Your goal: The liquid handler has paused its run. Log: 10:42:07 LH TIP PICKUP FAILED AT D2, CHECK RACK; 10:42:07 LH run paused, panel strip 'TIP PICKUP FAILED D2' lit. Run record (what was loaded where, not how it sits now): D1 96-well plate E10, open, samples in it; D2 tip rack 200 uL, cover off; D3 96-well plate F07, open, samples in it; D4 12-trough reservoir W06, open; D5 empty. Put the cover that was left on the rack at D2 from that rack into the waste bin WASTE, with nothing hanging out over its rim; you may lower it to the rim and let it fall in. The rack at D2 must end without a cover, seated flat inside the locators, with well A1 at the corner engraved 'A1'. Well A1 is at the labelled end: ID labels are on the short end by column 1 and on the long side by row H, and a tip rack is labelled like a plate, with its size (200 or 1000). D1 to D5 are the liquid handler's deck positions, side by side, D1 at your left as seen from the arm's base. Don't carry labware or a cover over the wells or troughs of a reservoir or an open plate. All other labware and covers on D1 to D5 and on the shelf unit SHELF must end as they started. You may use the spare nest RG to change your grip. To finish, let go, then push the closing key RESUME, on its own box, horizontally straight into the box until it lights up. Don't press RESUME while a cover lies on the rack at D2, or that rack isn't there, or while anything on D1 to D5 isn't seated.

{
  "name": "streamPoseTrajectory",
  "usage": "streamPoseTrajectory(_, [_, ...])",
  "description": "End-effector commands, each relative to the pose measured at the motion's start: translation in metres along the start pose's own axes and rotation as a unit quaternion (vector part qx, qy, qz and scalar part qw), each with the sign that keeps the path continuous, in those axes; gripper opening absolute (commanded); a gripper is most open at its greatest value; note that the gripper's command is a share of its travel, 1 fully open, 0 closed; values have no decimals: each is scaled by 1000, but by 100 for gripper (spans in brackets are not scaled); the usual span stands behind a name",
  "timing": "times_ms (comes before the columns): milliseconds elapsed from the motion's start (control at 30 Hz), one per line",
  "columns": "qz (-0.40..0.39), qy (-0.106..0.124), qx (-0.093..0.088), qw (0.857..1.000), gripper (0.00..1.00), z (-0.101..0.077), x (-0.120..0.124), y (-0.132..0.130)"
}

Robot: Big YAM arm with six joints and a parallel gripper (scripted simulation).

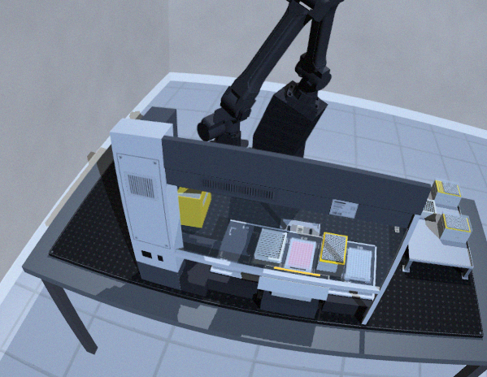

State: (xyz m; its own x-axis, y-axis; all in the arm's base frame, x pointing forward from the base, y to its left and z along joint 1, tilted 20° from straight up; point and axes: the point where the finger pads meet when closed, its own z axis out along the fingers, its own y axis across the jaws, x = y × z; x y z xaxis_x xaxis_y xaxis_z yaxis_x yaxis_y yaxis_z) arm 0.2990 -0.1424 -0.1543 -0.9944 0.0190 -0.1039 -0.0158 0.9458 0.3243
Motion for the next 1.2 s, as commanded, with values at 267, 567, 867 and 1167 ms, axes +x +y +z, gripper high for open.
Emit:
streamPoseTrajectory(267, [12, -14, 8, 1000, 100, -4, -24, 42])
streamPoseTrajectory(567, [12, -14, 7, 1000, 100, -4, -38, 86])
streamPoseTrajectory(867, [13, -13, 6, 1000, 100, -4, -48, 119])
streamPoseTrajectory(1167, [11, -19, 6, 1000, 100, -8, -76, 163])
